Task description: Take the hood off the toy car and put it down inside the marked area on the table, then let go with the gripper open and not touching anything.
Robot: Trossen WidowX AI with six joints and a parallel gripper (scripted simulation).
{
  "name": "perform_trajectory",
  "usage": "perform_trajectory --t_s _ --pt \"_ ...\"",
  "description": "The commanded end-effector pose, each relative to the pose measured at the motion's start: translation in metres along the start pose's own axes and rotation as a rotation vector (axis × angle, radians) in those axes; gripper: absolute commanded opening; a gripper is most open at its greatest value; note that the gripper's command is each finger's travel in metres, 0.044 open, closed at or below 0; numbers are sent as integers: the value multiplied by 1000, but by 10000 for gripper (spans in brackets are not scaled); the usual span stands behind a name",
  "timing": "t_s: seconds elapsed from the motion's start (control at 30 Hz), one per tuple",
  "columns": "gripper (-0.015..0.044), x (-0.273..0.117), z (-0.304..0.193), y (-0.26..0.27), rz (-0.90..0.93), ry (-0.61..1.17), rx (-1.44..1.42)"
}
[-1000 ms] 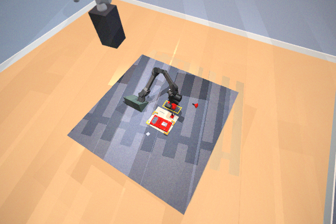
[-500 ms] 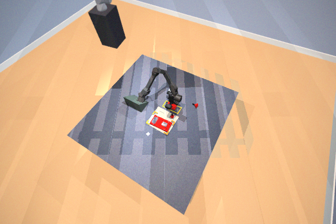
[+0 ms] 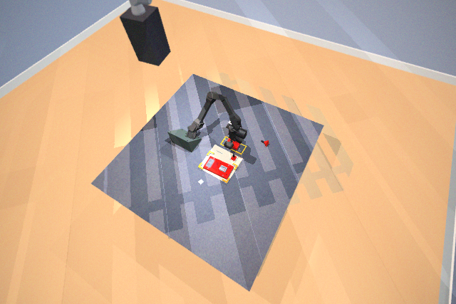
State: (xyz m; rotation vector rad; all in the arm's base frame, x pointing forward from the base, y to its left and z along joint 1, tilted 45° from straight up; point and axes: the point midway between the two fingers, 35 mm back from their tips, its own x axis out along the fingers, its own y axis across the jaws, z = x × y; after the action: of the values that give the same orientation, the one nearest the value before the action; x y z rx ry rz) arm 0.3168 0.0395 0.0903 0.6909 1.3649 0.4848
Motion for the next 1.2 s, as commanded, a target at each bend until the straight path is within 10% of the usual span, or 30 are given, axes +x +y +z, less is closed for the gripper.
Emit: perform_trajectory --t_s 0.0,1.03,1.17 --pt "0 3 -1 1 6 2 3" --pt "0 18 -1 1 6 2 3" --pt "105 15 0 1 1 -1 -1"
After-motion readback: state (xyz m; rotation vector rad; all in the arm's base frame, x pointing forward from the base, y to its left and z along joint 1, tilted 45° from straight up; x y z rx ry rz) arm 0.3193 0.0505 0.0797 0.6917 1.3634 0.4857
